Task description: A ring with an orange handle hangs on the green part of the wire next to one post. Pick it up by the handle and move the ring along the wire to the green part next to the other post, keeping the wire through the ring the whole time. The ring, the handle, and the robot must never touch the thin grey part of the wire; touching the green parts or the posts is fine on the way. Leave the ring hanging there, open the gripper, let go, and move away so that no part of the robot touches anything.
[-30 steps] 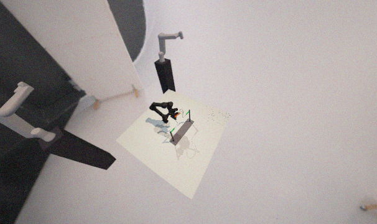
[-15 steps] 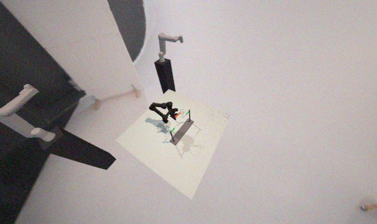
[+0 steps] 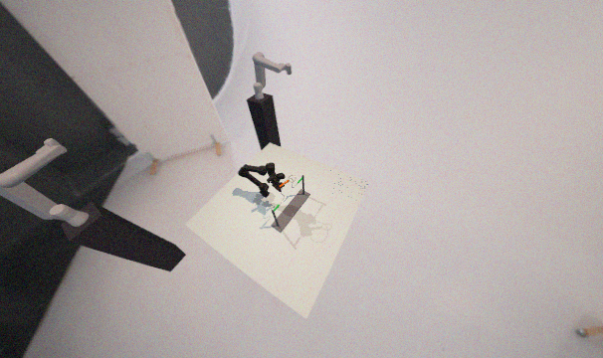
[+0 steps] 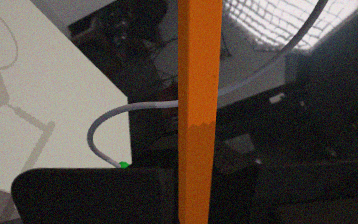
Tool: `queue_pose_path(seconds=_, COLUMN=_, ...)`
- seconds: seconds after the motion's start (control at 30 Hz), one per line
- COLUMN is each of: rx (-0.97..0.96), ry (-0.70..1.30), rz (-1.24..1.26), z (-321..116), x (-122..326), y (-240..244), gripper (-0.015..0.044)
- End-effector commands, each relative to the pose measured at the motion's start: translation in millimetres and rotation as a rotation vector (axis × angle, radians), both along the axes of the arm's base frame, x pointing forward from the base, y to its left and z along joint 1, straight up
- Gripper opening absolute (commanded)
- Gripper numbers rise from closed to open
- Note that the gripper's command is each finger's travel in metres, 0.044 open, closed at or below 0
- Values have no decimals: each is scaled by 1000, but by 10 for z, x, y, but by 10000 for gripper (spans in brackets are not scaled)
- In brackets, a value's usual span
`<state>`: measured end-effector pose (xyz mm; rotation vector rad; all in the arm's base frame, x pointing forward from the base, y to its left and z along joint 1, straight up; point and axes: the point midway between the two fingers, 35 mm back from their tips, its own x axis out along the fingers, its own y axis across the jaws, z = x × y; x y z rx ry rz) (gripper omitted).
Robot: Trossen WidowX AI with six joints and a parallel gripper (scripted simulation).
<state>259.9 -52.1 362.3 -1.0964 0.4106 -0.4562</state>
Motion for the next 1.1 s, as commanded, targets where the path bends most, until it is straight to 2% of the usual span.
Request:
queue_pose_path(seconds=0.0, rx=-59, ry=6, rz=-8, z=4, x=-13, y=-23, gripper=-150)
queue_pose_path(seconds=1.07, rx=-517, ry=36, rz=-16, z=199, x=-18, y=-58, gripper=-150)
